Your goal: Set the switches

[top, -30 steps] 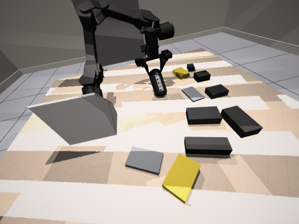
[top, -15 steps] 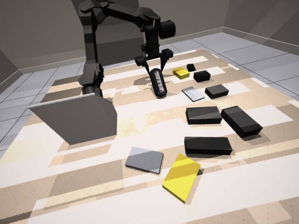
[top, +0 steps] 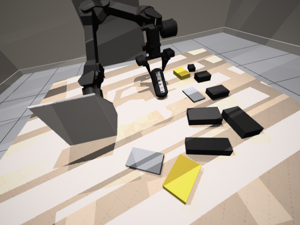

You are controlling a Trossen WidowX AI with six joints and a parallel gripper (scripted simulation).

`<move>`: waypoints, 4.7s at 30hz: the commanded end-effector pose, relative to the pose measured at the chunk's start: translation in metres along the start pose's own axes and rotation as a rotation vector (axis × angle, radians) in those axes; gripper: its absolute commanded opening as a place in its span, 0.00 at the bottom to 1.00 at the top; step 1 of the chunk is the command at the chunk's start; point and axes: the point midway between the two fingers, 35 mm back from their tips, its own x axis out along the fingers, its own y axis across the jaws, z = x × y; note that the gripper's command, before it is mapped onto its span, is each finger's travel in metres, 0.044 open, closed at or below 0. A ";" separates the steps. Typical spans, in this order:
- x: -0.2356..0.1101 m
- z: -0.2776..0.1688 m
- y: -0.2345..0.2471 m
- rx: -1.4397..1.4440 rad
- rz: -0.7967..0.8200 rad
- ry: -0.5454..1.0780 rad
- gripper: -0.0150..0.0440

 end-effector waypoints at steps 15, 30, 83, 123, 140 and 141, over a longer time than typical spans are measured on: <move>-0.004 -0.019 -0.001 0.005 0.003 0.011 0.83; -0.008 -0.028 -0.001 0.006 0.003 0.012 0.83; -0.016 -0.068 -0.001 0.006 0.003 0.014 0.83; -0.014 -0.101 0.000 0.006 0.003 0.015 0.83; -0.012 -0.115 0.000 0.005 0.003 0.015 0.83; -0.012 -0.115 0.000 0.005 0.003 0.015 0.83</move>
